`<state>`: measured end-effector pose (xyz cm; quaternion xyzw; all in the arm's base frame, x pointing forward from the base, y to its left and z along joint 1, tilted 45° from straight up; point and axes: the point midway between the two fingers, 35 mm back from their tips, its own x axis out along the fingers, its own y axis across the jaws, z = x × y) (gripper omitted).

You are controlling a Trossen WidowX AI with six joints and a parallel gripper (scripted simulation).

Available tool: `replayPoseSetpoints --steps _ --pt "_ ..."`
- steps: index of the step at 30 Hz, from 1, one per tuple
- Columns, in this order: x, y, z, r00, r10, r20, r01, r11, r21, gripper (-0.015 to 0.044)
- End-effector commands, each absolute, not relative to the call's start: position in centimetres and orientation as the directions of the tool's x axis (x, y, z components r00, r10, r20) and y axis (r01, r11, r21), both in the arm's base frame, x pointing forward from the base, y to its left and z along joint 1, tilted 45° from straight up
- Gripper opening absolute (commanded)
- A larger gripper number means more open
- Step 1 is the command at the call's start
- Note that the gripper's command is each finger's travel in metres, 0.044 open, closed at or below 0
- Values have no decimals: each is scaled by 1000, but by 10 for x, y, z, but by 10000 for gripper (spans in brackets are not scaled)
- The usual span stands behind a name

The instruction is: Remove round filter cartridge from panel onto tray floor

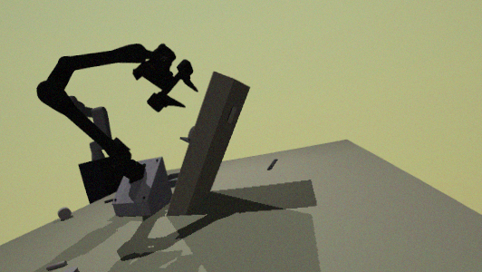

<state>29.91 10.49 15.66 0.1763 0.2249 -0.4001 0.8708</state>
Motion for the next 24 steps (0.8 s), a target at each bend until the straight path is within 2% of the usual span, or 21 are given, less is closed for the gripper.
replayPoseSetpoints --steps 1,4,24 --pt "264 64 117 367 -689 -624 238 719 -653 305" --pt "261 61 115 349 -694 -629 136 702 -699 305" --pt "265 55 109 349 -693 -631 135 703 -698 305"
